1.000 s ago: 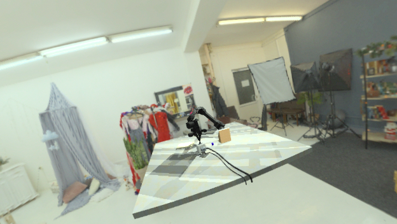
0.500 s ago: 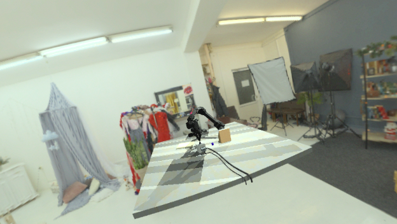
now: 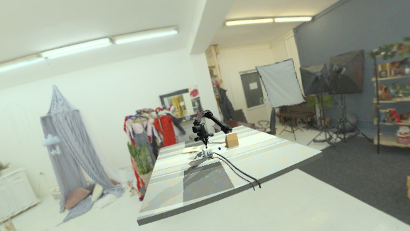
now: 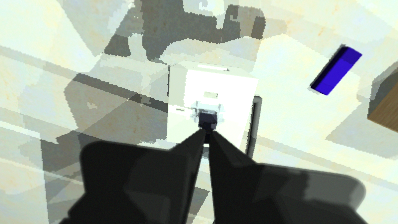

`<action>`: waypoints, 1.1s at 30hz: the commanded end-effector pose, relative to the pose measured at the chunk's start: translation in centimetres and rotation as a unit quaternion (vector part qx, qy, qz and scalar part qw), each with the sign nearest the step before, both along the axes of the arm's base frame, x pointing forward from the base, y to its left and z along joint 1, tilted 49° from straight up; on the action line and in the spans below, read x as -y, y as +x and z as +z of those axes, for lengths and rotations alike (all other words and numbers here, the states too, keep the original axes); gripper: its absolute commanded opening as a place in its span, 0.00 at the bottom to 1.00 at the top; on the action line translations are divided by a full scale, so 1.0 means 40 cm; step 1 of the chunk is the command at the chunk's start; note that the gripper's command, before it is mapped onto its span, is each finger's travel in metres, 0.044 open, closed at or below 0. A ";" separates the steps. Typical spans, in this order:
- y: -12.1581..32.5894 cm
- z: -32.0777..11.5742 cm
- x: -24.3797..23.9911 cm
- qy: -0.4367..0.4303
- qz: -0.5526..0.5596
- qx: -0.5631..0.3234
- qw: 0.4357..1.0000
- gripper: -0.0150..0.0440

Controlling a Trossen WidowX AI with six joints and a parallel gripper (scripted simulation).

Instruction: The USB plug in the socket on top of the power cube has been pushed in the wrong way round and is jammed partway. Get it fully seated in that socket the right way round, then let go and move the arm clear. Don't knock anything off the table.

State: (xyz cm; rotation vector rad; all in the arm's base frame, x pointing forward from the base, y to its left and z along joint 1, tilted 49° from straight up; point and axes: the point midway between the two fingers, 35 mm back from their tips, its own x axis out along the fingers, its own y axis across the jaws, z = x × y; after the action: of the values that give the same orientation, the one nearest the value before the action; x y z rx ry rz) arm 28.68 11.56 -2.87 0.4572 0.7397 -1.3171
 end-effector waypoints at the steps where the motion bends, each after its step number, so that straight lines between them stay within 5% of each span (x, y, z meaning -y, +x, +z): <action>1: 0.002 -0.002 0.005 -0.003 0.002 -0.001 1.000 0.25; 33: 0.003 -0.008 0.013 -0.003 0.002 -0.001 1.000 0.25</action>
State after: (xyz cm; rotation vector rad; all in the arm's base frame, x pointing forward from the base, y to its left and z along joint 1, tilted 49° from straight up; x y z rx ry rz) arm 28.70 11.43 -3.09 0.4578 0.7409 -1.3129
